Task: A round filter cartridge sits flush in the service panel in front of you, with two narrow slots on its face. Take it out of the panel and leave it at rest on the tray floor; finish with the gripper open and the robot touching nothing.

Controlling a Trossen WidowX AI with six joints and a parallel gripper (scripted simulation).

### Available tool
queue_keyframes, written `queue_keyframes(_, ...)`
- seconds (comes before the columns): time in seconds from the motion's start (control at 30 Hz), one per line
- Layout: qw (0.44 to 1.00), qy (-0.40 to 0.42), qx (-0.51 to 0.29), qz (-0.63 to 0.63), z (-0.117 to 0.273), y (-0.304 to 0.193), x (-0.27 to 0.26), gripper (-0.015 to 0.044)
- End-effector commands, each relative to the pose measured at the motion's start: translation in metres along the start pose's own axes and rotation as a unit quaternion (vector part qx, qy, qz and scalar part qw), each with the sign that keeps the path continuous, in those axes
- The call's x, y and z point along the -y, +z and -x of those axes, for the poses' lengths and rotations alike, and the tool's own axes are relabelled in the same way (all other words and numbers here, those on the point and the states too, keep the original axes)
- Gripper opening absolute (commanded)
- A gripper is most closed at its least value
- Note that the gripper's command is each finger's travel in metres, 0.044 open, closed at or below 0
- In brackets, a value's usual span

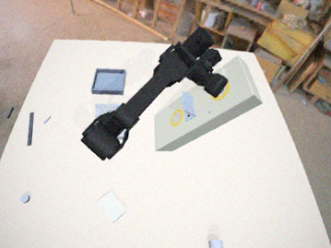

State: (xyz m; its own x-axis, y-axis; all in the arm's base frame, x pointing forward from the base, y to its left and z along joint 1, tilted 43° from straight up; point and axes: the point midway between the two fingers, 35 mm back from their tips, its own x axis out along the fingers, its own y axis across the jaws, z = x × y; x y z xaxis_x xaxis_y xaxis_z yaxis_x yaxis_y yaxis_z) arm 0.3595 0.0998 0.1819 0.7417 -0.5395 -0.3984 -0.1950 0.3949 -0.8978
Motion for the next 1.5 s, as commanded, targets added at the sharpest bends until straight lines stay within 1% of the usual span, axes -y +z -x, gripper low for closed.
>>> queue_keyframes(0.0,1.0,0.003,0.0,0.004,-0.001,0.0,-0.001,0.0092)
queue_keyframes(1.47,1.0,0.002,0.0,0.003,-0.018,0.0,-0.001,0.0092)
